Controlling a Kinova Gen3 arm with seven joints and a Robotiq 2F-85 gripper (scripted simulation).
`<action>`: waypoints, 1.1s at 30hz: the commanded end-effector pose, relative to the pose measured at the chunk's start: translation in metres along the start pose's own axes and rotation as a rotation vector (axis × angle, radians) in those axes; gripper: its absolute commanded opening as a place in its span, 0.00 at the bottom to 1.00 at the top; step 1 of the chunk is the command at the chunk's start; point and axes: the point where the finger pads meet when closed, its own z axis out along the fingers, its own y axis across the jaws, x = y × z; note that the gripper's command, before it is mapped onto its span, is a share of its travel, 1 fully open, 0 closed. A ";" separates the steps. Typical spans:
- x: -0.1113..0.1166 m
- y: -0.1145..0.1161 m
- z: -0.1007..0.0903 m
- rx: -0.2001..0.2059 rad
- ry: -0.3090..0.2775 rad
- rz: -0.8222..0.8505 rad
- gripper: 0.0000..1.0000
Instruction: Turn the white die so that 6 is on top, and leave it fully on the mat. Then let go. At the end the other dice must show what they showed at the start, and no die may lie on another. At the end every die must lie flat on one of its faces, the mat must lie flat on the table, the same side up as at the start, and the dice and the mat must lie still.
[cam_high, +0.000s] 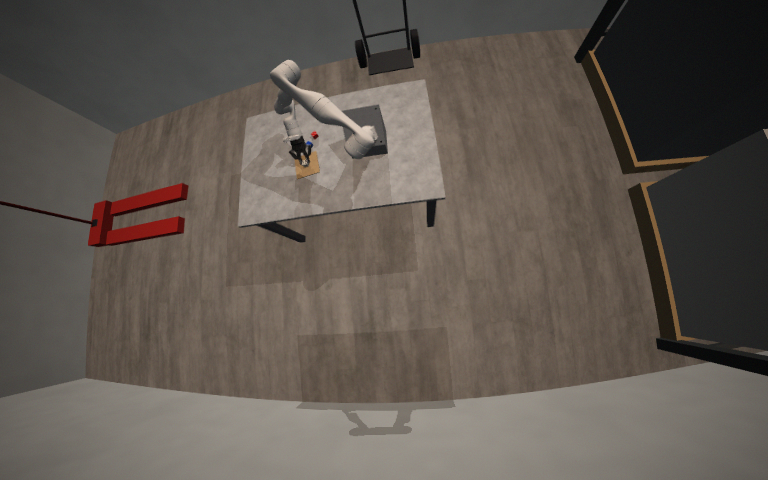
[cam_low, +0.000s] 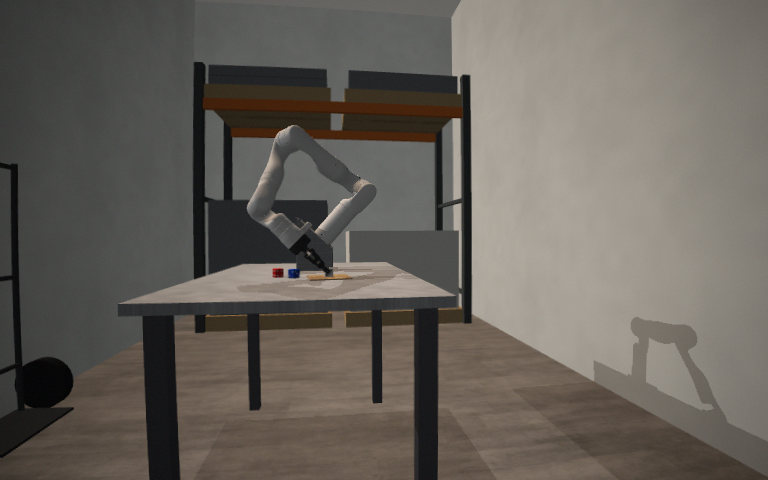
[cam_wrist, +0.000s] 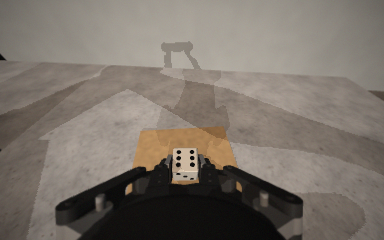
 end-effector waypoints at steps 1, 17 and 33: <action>0.000 0.001 -0.001 -0.001 -0.001 -0.001 0.26; 0.000 0.001 -0.001 -0.001 -0.001 -0.001 0.30; 0.000 0.001 -0.001 -0.001 -0.001 -0.001 0.67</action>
